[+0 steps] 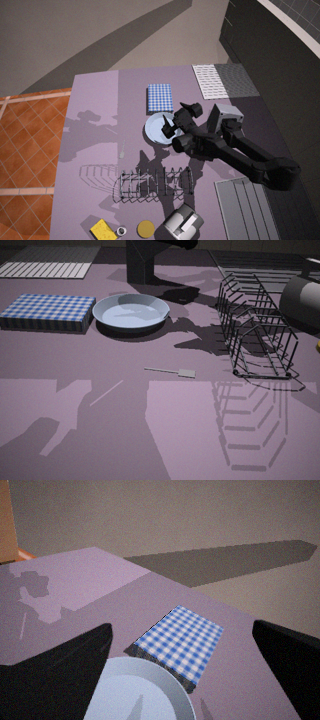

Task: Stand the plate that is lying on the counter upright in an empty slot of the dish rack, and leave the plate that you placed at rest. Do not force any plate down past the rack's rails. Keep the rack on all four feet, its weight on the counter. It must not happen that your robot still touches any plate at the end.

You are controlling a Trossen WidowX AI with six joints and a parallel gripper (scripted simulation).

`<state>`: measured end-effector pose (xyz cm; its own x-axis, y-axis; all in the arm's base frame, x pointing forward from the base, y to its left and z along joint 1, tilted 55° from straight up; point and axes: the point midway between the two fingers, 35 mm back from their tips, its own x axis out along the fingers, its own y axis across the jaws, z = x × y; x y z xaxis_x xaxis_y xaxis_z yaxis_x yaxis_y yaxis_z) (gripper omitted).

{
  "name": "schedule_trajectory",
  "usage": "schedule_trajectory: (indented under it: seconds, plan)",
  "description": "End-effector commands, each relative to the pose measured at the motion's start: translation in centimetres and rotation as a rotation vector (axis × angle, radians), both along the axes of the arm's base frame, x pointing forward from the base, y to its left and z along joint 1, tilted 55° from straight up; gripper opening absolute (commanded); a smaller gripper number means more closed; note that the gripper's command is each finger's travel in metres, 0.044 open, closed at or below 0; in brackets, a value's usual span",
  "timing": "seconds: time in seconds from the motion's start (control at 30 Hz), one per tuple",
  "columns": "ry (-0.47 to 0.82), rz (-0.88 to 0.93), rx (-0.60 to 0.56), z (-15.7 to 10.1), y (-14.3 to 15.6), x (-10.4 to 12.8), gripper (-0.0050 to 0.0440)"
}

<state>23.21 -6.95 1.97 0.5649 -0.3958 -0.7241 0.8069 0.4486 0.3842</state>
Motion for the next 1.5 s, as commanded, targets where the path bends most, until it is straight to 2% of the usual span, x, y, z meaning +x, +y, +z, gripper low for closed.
schedule_trajectory:
  seconds: [0.0,0.2,0.27,0.73,0.83,1.33,1.47]
  plan:
    - [0.046,0.120,-0.019,-0.7,0.8,-0.3,0.0440]
    - [0.102,0.315,-0.061,-1.4,2.0,-0.5,0.0440]
    - [0.102,0.315,-0.061,-1.4,2.0,-0.5,0.0440]
    - [0.170,0.777,-0.182,-2.7,5.1,-1.3,0.0440]
    - [0.172,0.810,-0.192,-2.8,5.3,-1.4,0.0440]
    - [0.138,1.296,-0.370,-3.6,8.7,-2.8,0.0440]
    - [0.126,1.358,-0.399,-3.6,9.1,-3.0,0.0440]
